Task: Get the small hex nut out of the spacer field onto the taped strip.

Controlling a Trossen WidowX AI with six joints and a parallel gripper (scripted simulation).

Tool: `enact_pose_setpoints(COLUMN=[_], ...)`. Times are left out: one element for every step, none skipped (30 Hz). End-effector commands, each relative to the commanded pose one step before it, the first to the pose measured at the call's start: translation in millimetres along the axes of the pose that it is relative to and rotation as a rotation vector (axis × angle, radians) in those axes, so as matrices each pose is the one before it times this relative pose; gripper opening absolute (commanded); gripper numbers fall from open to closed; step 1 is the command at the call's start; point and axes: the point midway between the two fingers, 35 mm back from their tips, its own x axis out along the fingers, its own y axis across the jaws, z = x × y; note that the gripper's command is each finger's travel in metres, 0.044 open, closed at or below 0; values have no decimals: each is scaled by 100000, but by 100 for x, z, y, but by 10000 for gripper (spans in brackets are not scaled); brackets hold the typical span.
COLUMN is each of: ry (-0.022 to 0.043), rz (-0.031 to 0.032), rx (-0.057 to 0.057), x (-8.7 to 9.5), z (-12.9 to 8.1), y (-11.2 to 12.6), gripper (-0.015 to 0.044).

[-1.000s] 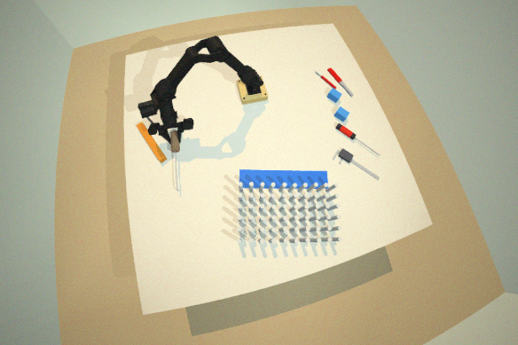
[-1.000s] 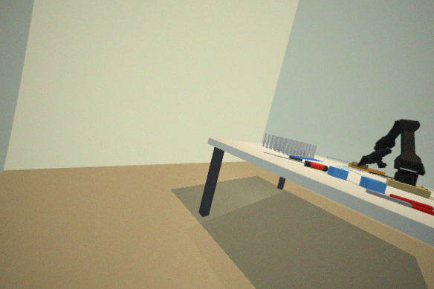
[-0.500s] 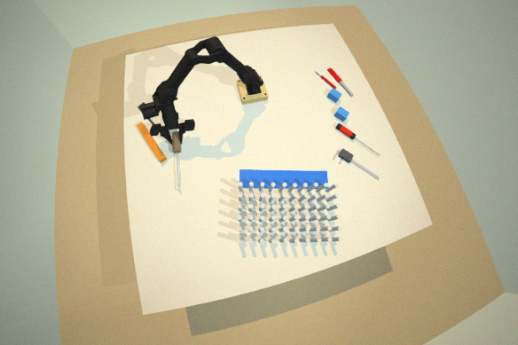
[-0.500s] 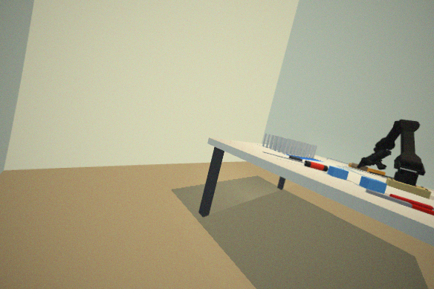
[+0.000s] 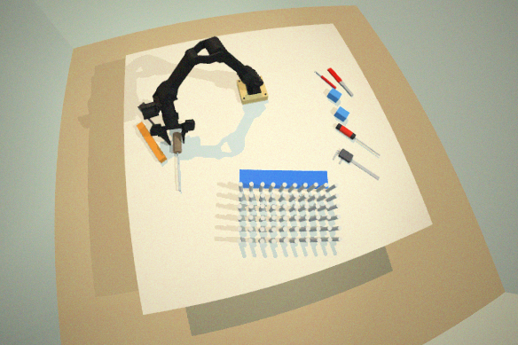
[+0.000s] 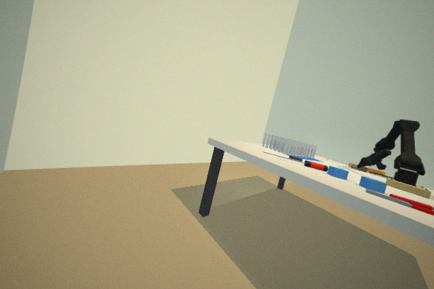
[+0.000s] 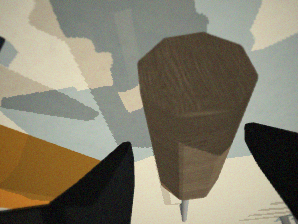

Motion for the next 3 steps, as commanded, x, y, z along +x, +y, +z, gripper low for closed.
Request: enact_pose_setpoints(ry=[25,0,0], rz=[45,0,0], rx=[-43,0,0], x=[-41,0,0], z=[-38,0,0], y=[23,0,0], gripper=[394,420,440])
